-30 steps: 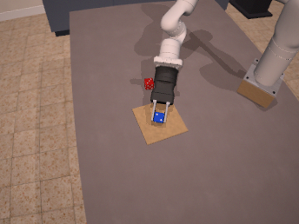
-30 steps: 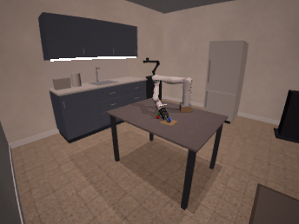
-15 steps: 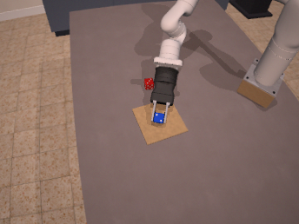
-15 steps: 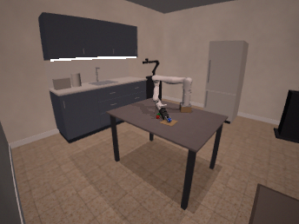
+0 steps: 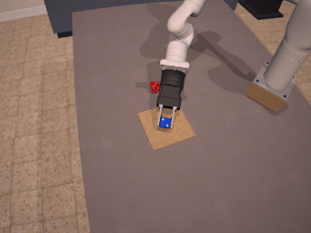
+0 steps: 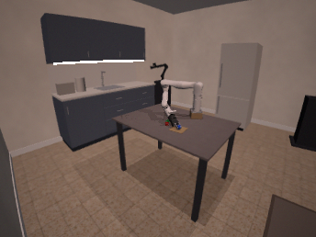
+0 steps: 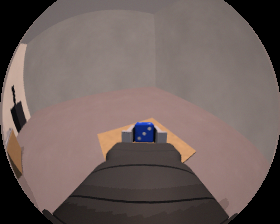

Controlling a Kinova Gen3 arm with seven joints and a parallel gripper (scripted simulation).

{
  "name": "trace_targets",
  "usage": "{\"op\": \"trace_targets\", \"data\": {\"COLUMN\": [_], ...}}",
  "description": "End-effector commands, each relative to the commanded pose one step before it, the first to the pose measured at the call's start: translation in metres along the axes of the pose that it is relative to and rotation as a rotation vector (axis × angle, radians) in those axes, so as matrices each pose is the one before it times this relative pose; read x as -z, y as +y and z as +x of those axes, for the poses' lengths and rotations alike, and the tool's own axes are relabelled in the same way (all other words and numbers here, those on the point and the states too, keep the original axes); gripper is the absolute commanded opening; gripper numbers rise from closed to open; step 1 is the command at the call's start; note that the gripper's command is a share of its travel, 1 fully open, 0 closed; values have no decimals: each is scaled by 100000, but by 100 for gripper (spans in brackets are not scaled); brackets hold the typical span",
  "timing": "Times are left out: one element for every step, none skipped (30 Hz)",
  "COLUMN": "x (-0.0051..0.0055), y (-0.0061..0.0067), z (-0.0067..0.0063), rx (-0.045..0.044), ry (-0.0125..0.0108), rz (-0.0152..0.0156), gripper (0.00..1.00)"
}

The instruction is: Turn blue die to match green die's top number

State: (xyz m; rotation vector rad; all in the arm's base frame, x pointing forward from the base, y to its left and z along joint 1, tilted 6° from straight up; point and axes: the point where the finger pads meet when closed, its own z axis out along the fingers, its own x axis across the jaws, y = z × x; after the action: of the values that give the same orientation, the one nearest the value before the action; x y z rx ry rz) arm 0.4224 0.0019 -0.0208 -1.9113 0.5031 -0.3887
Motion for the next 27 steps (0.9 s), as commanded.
{"op": "trace_targets", "data": {"x": [-109, 0, 0, 0, 0, 0, 0, 0, 0, 0, 0, 0, 0, 0, 0, 0, 0, 0, 0, 0, 0, 0, 0, 0, 0, 0, 0], "y": [273, 0, 0, 0, 0, 0, 0, 0, 0, 0, 0, 0, 0, 0, 0, 0, 0, 0, 0, 0, 0, 0, 0, 0, 0, 0, 0], "z": [-2, 0, 0, 0, 0, 0, 0, 0, 0, 0, 0, 0, 0, 0, 0, 0, 0, 0, 0, 0, 0, 0, 0, 0, 0, 0, 0], "rx": [1417, 0, 0, 0, 0, 0, 0, 0, 0, 0, 0, 0, 0, 0, 0, 0, 0, 0, 0, 0, 0, 0, 0, 0, 0, 0, 0], "ry": [-15, 0, 0, 0, 0, 0, 0, 0, 0, 0, 0, 0, 0, 0, 0, 0, 0, 0, 0, 0, 0, 0, 0, 0, 0, 0, 0], "rz": [-640, 0, 0, 0, 0, 0, 0, 0, 0, 0, 0, 0, 0, 0, 0, 0, 0, 0, 0, 0, 0, 0, 0, 0, 0, 0, 0], "gripper": [57, 57, 57, 57, 57, 57, 57, 57, 57, 57, 57, 57, 63, 63, 63, 63, 63, 69, 69, 69, 75, 75, 75, 81, 81, 81, 87]}}
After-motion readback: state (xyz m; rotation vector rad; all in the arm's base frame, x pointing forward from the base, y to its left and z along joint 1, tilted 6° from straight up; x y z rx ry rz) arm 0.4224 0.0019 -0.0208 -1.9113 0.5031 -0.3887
